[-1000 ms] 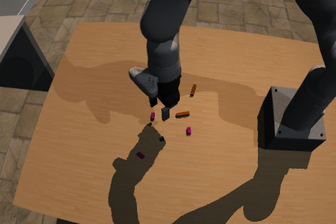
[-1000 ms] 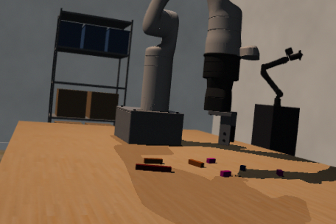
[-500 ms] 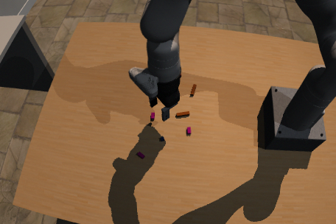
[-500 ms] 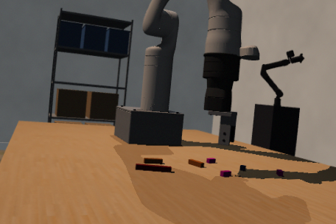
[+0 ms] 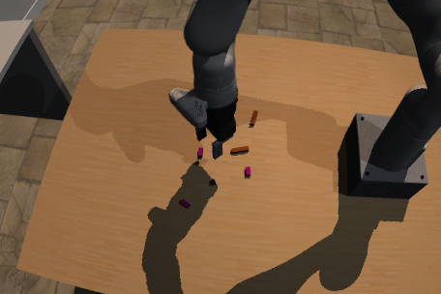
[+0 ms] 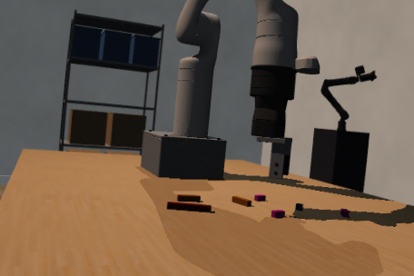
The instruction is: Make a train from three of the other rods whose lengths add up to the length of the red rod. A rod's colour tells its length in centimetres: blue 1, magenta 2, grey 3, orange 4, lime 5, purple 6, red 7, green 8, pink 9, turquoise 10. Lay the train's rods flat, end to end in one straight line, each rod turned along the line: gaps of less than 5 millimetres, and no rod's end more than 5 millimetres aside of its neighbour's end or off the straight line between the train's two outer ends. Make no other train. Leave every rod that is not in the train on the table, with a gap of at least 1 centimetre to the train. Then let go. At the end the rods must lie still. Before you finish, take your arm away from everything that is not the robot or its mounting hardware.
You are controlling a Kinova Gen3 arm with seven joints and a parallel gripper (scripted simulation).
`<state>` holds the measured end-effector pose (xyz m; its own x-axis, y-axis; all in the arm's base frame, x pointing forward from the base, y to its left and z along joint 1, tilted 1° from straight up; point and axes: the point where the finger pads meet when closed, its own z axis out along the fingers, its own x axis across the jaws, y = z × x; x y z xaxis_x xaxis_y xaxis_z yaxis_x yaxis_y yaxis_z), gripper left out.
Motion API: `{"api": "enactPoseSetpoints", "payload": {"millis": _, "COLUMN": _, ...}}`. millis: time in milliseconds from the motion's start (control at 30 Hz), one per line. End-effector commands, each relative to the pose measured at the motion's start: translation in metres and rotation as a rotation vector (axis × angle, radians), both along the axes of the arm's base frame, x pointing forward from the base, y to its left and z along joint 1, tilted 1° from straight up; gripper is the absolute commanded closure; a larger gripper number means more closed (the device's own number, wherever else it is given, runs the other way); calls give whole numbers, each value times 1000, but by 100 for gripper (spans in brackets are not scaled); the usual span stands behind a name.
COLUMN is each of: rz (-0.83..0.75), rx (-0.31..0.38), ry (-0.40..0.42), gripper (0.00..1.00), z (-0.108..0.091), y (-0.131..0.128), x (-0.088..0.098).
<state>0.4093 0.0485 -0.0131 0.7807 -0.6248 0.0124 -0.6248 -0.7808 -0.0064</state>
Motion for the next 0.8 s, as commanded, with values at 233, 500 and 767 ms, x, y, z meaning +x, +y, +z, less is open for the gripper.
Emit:
{"api": "enactPoseSetpoints", "payload": {"millis": 233, "rz": 13, "rx": 0, "ry": 0, "gripper": 0, "z": 0, "y": 1, "x": 0}}
{"api": "enactPoseSetpoints", "payload": {"millis": 500, "rz": 109, "rx": 3, "ry": 10, "gripper": 0, "z": -1, "y": 6, "x": -4}}
{"api": "enactPoseSetpoints", "payload": {"millis": 767, "rz": 264, "rx": 7, "ry": 24, "gripper": 0, "z": -3, "y": 14, "x": -11}}
